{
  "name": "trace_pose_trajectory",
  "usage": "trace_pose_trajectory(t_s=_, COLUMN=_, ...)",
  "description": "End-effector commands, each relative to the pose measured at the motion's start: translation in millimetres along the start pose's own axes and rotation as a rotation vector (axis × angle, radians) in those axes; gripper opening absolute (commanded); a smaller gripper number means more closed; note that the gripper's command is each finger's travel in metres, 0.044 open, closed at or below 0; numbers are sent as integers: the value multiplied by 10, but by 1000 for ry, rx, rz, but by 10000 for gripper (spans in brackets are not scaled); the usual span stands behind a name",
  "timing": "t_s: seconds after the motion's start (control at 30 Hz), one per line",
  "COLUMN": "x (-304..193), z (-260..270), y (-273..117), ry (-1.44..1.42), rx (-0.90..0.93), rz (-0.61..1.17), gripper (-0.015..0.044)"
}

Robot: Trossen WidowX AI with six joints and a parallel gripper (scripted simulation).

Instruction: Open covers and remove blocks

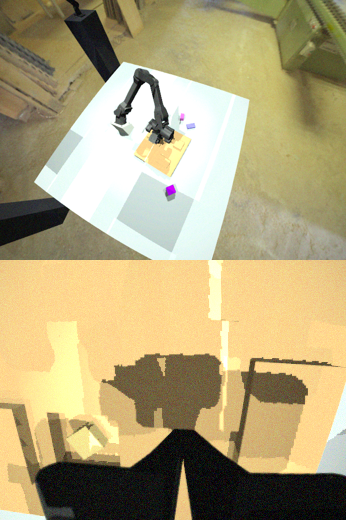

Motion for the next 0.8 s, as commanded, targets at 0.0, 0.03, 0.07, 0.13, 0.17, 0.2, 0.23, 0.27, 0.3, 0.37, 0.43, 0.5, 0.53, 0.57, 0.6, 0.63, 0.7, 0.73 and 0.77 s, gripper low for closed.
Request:
trace_pose_trajectory(t_s=0.0, x=70, z=22, y=8, ry=0, rx=0, rz=-5, gripper=0)
trace_pose_trajectory(t_s=0.03, x=80, z=25, y=7, ry=0, rx=0, rz=-5, gripper=0)
trace_pose_trajectory(t_s=0.07, x=89, z=28, y=7, ry=0, rx=0, rz=-6, gripper=0)
trace_pose_trajectory(t_s=0.13, x=109, z=34, y=7, ry=0, rx=0, rz=-6, gripper=0)
trace_pose_trajectory(t_s=0.17, x=118, z=36, y=7, ry=0, rx=0, rz=-6, gripper=0)
trace_pose_trajectory(t_s=0.2, x=128, z=39, y=6, ry=0, rx=0, rz=-6, gripper=0)
trace_pose_trajectory(t_s=0.23, x=137, z=42, y=6, ry=0, rx=0, rz=-6, gripper=0)
trace_pose_trajectory(t_s=0.27, x=147, z=44, y=6, ry=0, rx=0, rz=-6, gripper=0)
trace_pose_trajectory(t_s=0.3, x=157, z=47, y=6, ry=0, rx=0, rz=-7, gripper=0)
trace_pose_trajectory(t_s=0.37, x=176, z=52, y=6, ry=0, rx=0, rz=-7, gripper=0)
trace_pose_trajectory(t_s=0.43, x=195, z=57, y=5, ry=0, rx=0, rz=-7, gripper=0)
trace_pose_trajectory(t_s=0.5, x=215, z=62, y=5, ry=0, rx=1, rz=-7, gripper=0)
trace_pose_trajectory(t_s=0.53, x=225, z=65, y=5, ry=0, rx=1, rz=-7, gripper=0)
trace_pose_trajectory(t_s=0.57, x=234, z=67, y=5, ry=0, rx=1, rz=-7, gripper=0)
trace_pose_trajectory(t_s=0.6, x=244, z=69, y=5, ry=0, rx=1, rz=-8, gripper=0)
trace_pose_trajectory(t_s=0.63, x=254, z=72, y=4, ry=0, rx=1, rz=-8, gripper=0)
trace_pose_trajectory(t_s=0.7, x=273, z=76, y=4, ry=0, rx=1, rz=-8, gripper=0)
trace_pose_trajectory(t_s=0.73, x=283, z=78, y=4, ry=0, rx=1, rz=-8, gripper=0)
trace_pose_trajectory(t_s=0.77, x=293, z=80, y=4, ry=0, rx=1, rz=-8, gripper=0)
Point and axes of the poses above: the point midway between the two fingers, 35 mm back from their tips, its own y axis out along the fingers, its own z axis across the jaws, x = y × z, the point moved 2 cm from there along -y, back along the fingers, and after that the axes turned 12 degrees about y, right-handed, at the moved point
